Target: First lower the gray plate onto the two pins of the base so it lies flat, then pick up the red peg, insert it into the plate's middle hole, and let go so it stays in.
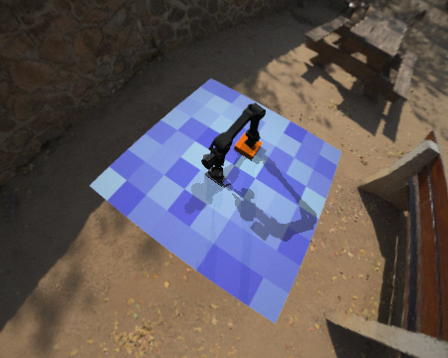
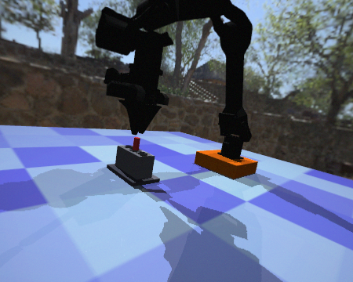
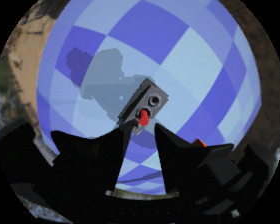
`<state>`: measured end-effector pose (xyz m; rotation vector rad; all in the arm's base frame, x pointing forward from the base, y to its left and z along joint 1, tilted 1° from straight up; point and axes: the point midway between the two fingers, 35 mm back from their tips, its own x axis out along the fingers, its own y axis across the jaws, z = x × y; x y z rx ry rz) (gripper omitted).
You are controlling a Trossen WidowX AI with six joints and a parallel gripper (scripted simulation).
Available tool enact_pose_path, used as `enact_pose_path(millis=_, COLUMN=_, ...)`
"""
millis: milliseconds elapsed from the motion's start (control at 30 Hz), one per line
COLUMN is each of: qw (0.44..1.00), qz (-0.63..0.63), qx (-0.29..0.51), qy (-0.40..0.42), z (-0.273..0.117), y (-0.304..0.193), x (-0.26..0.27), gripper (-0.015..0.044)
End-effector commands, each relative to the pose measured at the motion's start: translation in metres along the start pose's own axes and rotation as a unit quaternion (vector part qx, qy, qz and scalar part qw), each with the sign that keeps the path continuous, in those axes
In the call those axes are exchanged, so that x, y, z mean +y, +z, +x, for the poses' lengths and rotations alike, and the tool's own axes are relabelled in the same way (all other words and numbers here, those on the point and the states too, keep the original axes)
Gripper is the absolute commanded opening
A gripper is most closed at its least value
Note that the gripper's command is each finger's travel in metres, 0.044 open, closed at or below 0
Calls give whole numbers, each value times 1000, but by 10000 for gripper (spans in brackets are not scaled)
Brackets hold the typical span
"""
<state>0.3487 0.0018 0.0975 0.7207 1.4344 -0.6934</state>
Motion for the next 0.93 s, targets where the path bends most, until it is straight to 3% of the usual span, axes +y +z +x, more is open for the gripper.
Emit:
enact_pose_path(millis=0, qw=1000, qz=0, qx=0, qy=0, z=0, y=0, x=0, gripper=150)
enact_pose_path(millis=900, qw=1000, qz=0, qx=2, qy=0, z=-14, y=0, x=-4, gripper=150)
